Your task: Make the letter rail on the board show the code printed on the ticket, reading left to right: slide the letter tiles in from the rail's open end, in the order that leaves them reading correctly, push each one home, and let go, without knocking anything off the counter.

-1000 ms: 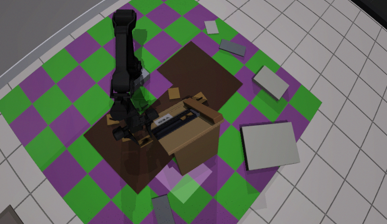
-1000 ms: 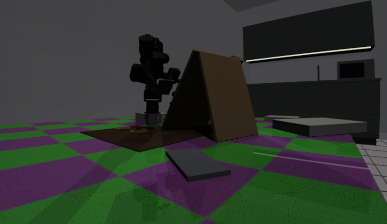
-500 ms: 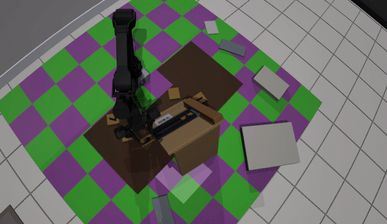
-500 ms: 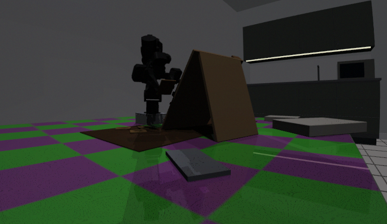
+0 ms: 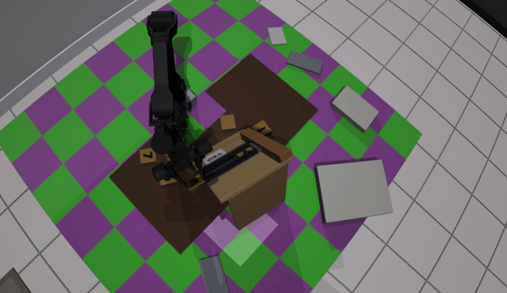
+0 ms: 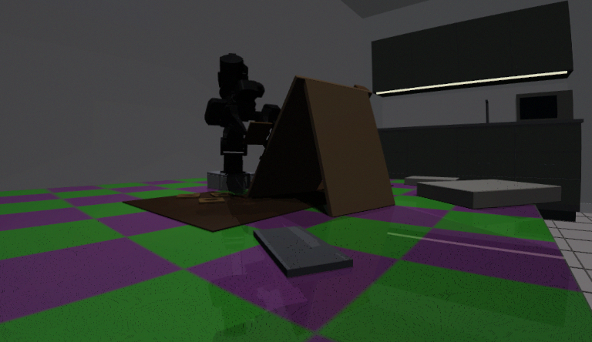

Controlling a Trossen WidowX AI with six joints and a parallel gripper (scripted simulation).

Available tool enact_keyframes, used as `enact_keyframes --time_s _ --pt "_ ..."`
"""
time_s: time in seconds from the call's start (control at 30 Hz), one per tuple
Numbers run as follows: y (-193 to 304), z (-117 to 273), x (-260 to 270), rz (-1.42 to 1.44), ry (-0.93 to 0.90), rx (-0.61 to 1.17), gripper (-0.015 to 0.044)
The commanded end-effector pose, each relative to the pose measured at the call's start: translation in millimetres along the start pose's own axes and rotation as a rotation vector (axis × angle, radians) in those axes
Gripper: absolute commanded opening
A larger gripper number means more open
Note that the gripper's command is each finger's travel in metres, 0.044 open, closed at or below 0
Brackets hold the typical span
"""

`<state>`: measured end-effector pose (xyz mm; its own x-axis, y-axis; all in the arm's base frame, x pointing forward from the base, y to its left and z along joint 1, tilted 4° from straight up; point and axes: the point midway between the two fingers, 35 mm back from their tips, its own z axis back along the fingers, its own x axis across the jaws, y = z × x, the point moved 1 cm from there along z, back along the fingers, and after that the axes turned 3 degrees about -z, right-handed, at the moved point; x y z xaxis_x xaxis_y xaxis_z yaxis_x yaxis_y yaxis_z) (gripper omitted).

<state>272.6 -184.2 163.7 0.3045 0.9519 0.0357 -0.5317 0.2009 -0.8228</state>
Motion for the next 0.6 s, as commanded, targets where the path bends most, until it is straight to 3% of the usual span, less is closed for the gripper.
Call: enact_keyframes --time_s 0.0,0.57 --pt "1.2 -0.2 2.5 -0.003 0.002 0.001 0.0" --pt "1.6 -0.3 11.0 -0.004 0.002 0.001 0.0"
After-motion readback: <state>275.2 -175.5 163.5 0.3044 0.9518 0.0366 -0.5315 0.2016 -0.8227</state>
